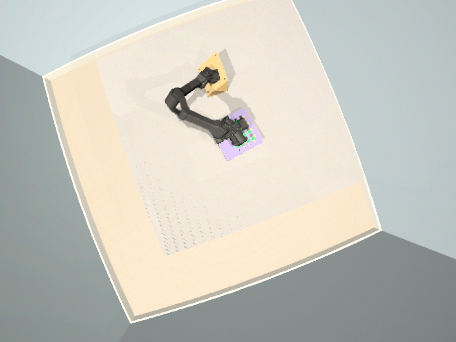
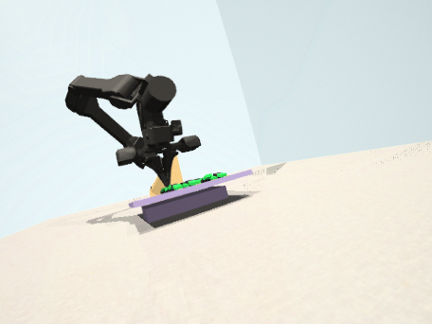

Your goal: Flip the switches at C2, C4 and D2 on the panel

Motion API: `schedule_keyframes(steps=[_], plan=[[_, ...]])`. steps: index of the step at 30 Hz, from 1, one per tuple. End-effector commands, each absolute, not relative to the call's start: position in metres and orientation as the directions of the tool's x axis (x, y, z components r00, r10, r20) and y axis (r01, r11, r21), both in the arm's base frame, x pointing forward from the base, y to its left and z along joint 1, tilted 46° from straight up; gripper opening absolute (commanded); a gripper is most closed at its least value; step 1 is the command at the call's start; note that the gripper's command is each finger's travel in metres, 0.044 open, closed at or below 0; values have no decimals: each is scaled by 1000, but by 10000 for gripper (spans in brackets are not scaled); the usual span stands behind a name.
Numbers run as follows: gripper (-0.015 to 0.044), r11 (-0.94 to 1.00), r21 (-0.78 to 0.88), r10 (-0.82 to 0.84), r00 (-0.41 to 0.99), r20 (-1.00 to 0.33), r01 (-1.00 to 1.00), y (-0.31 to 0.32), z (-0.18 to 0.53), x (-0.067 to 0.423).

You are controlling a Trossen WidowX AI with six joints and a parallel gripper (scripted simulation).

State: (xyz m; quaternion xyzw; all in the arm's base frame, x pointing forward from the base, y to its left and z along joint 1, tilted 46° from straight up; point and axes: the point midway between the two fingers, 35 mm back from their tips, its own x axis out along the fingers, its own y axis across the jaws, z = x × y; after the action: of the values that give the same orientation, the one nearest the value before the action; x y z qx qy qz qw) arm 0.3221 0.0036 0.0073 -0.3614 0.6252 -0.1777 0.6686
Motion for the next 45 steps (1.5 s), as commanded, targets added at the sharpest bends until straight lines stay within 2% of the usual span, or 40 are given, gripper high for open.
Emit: schedule_keyframes(steps=[1,10,15,19,26,45], plan=[[0,671,-709,-693,157,-704,-216,3,7,322],[0,671,-709,-693,157,-704,-216,2,6,323],[0,673,-707,-684,180,-707,-217,44,49,311],[0,673,-707,-684,181,-707,-217,46,52,310],[0,675,-705,-682,179,-709,-219,79,7,258],[0,674,-706,-691,155,-706,-218,47,-25,267]])
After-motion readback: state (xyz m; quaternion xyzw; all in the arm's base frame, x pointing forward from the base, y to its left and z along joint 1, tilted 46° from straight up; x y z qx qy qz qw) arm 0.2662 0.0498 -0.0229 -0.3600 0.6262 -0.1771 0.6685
